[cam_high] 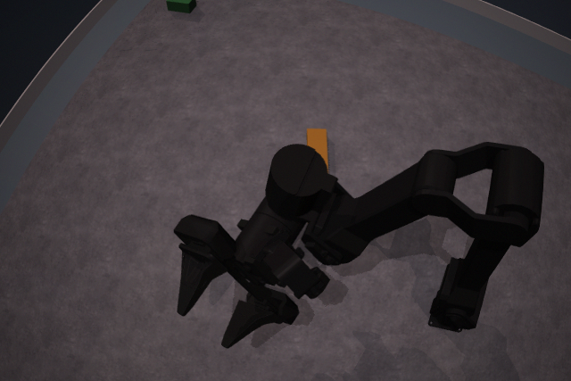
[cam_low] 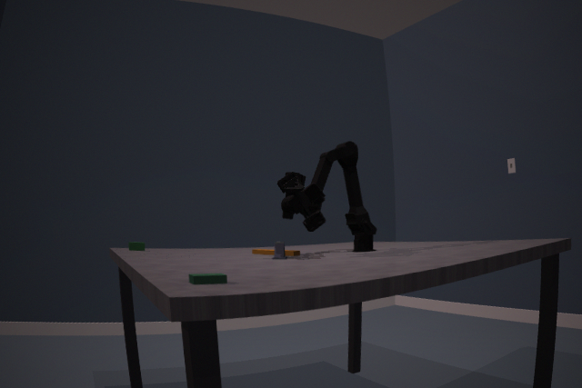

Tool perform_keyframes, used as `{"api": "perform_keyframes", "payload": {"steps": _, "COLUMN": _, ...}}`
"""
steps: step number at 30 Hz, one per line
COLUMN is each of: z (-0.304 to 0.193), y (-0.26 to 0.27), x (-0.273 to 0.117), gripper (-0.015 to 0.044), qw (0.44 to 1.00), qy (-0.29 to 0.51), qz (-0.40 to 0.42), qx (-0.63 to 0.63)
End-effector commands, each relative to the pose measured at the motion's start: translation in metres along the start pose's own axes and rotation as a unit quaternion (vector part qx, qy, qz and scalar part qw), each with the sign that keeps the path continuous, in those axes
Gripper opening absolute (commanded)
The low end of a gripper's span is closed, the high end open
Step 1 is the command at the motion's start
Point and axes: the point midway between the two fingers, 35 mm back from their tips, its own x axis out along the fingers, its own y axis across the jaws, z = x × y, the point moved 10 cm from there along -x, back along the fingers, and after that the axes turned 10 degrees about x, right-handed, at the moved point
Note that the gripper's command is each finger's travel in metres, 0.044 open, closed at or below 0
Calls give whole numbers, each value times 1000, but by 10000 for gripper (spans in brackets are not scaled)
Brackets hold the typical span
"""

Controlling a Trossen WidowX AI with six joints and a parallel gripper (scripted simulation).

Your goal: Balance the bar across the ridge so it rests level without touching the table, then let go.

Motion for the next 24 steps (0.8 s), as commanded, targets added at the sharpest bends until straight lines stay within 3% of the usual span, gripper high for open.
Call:
{"api": "perform_keyframes", "payload": {"steps": 1, "z": 0, "y": 0, "x": 0, "gripper": 374, "qw": 1000, "qy": 1, "qz": -1, "qx": 3}}
{"api": "perform_keyframes", "payload": {"steps": 4, "z": -5, "y": -5, "x": -3, "gripper": 315, "qw": 998, "qy": 20, "qz": -19, "qx": 50}}
{"api": "perform_keyframes", "payload": {"steps": 14, "z": -25, "y": -24, "x": -17, "gripper": 315, "qw": 960, "qy": 98, "qz": -98, "qx": 245}}
{"api": "perform_keyframes", "payload": {"steps": 24, "z": -41, "y": -37, "x": -35, "gripper": 315, "qw": 872, "qy": 168, "qz": -183, "qx": 422}}
